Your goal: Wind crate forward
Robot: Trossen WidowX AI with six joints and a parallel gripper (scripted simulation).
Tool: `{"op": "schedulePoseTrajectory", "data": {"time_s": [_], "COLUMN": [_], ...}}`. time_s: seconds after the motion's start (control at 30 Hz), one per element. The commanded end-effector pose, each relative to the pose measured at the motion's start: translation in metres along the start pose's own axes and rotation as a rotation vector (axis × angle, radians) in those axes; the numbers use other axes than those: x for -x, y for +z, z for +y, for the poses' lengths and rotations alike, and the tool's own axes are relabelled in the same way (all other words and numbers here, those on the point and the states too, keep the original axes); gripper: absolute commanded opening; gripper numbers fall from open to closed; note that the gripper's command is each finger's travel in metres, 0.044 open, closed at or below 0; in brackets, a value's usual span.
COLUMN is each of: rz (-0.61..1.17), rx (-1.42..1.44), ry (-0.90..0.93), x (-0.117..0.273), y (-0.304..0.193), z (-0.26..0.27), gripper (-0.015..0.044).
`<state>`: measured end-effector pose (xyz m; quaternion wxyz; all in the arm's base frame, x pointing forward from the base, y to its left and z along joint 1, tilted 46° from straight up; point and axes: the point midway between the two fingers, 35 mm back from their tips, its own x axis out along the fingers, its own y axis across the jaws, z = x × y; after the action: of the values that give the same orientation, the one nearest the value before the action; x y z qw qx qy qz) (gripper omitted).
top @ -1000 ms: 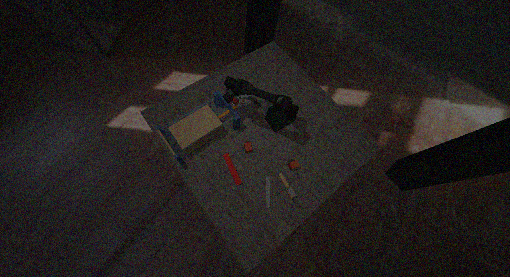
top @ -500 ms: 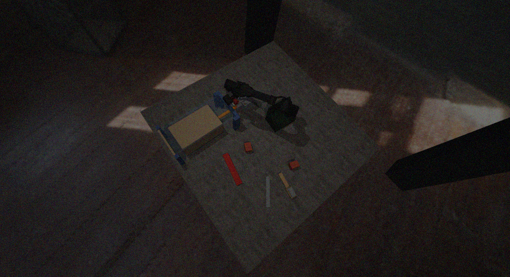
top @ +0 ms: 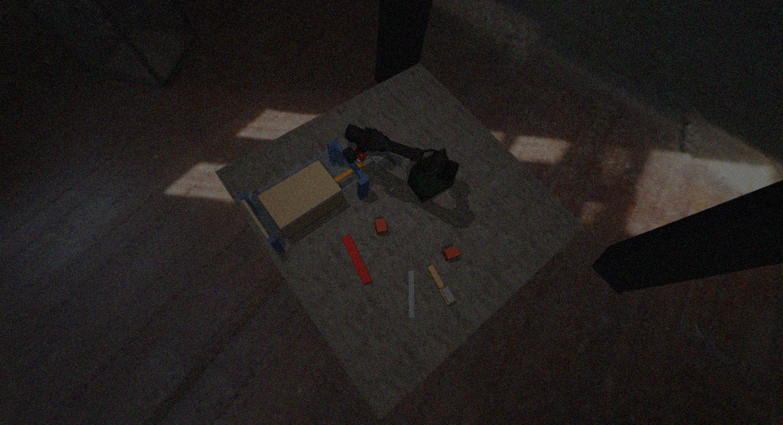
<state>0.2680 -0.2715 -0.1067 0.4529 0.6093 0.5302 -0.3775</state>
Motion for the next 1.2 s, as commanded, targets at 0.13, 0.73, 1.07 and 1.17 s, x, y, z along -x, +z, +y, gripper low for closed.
{"op": "schedulePoseTrajectory", "data": {"time_s": [0.13,0.73,1.07,1.17], "rz": [0.016,0.017,0.017,0.017], "rx": [0.003,0.003,0.003,0.003], "ry": [-0.006,-0.006,-0.006,-0.006], "x": [-0.02,-0.026,-0.026,-0.026], "y": [-0.013,-0.017,-0.017,-0.017], "z": [0.0,0.0,0.0,0.0], "gripper": [0.044,0.044,0.044,0.044]}}
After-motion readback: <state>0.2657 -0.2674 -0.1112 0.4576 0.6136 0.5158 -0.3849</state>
